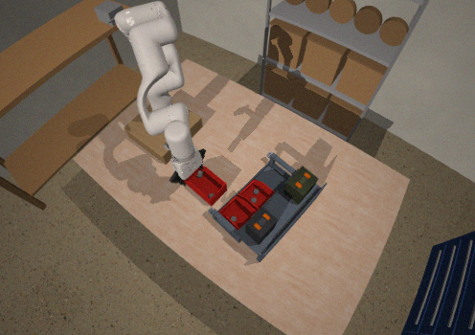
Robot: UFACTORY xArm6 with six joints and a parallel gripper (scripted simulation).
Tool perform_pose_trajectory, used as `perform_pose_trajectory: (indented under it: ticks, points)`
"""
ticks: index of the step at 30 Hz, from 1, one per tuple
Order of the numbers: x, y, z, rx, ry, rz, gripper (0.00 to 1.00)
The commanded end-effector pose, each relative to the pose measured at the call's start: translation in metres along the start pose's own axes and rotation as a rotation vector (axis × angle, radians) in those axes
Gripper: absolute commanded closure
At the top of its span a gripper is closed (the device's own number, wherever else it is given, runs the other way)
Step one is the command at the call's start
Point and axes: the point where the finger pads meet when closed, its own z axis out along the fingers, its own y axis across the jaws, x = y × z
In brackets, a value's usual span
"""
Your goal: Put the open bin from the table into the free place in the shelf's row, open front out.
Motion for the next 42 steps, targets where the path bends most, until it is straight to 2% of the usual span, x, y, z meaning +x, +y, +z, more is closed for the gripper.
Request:
perform_pose_trajectory:
  ticks: [1, 4, 16, 21, 42]
  points:
    - [-0.001, -0.001, 0.017, 0.001, -0.003, 0.0, 0.0]
    - [-0.001, -0.001, 0.044, 0.001, -0.002, 0.0, 0.0]
    - [-0.001, -0.001, 0.044, 0.001, -0.002, 0.0, 0.0]
    - [-0.001, 0.0, 0.035, 0.001, -0.002, 0.0, 0.0]
    - [-0.001, -0.001, 0.03, 0.001, -0.002, 0.0, 0.0]
